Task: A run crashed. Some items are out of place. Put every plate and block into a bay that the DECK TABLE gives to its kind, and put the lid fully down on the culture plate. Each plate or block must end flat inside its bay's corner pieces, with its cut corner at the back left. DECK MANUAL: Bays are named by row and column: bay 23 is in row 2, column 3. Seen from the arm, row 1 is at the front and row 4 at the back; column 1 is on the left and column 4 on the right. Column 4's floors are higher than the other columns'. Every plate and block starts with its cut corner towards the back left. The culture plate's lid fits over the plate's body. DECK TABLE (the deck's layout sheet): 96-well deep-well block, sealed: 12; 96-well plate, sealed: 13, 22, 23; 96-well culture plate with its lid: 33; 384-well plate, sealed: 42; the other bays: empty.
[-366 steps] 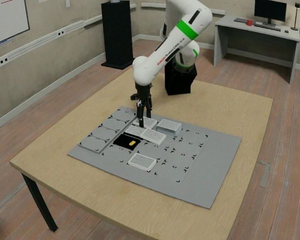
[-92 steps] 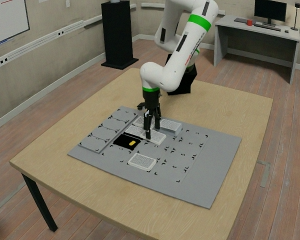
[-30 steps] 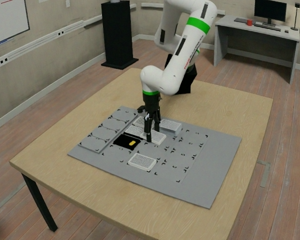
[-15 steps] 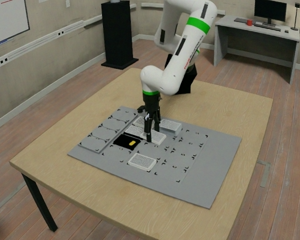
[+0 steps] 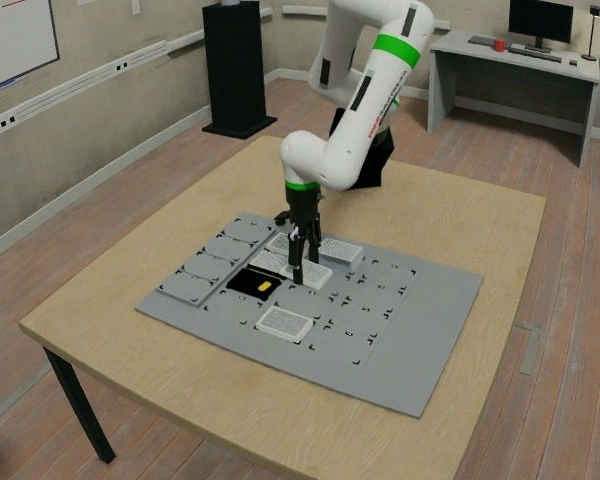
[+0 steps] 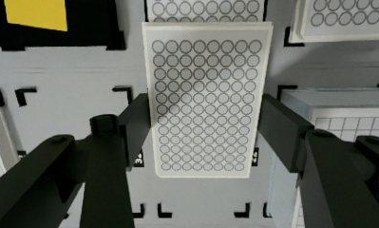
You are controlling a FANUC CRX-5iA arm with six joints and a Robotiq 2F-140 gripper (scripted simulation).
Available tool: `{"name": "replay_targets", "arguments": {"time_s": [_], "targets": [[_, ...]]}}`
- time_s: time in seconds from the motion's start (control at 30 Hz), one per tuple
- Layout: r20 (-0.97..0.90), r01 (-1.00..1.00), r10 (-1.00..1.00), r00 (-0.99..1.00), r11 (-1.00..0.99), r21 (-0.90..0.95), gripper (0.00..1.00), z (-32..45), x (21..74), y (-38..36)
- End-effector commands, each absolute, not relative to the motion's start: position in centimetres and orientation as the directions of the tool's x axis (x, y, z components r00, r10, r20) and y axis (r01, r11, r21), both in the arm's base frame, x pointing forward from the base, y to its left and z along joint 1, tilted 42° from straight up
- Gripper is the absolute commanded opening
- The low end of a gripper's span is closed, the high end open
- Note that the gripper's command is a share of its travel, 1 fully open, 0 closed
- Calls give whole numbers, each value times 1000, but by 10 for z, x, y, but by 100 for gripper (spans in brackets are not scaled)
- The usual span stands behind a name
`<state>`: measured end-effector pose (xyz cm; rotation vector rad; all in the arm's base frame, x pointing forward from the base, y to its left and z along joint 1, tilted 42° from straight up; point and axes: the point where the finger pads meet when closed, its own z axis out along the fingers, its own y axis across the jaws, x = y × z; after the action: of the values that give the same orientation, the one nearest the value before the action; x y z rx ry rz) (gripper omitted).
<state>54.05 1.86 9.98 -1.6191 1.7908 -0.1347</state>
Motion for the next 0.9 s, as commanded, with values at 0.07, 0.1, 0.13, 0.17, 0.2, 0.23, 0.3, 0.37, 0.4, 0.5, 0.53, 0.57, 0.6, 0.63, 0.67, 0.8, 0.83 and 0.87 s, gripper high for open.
{"name": "replay_targets", "arguments": {"time_s": [0.07, 0.1, 0.13, 0.17, 0.2, 0.23, 0.3, 0.37, 0.4, 0.5, 0.53, 0.57, 0.6, 0.63, 0.67, 0.8, 0.83, 0.87], "targets": [[-425, -830, -905, 35, 210, -516, 60, 100, 541, 18], [-425, -830, -905, 35, 210, -516, 60, 100, 541, 18], [-425, -830, -905, 35, 210, -516, 60, 100, 541, 18], [-425, -830, -905, 35, 210, -516, 60, 100, 541, 18], [-425, -830, -905, 35, 210, -516, 60, 100, 541, 18], [-425, -830, -905, 35, 210, -516, 60, 100, 541, 18], [-425, -830, -905, 35, 210, -516, 60, 100, 541, 18], [-425, -830, -905, 35, 210, -516, 60, 100, 541, 18], [-425, -830, -905, 35, 210, -516, 60, 100, 541, 18], [-425, -830, -905, 35, 210, -516, 59, 100, 541, 18], [-425, -830, -905, 35, 210, -516, 59, 100, 541, 18], [-425, -830, -905, 35, 210, -516, 59, 100, 541, 18], [-425, -830, -905, 35, 210, -516, 59, 100, 541, 18], [-425, -830, -905, 35, 210, -516, 59, 100, 541, 18], [-425, -830, -905, 35, 210, -516, 59, 100, 541, 18], [-425, -830, -905, 35, 210, -516, 59, 100, 541, 18], [-425, -830, -905, 35, 210, -516, 59, 100, 541, 18], [-425, -830, -905, 35, 210, -516, 59, 100, 541, 18]]}}
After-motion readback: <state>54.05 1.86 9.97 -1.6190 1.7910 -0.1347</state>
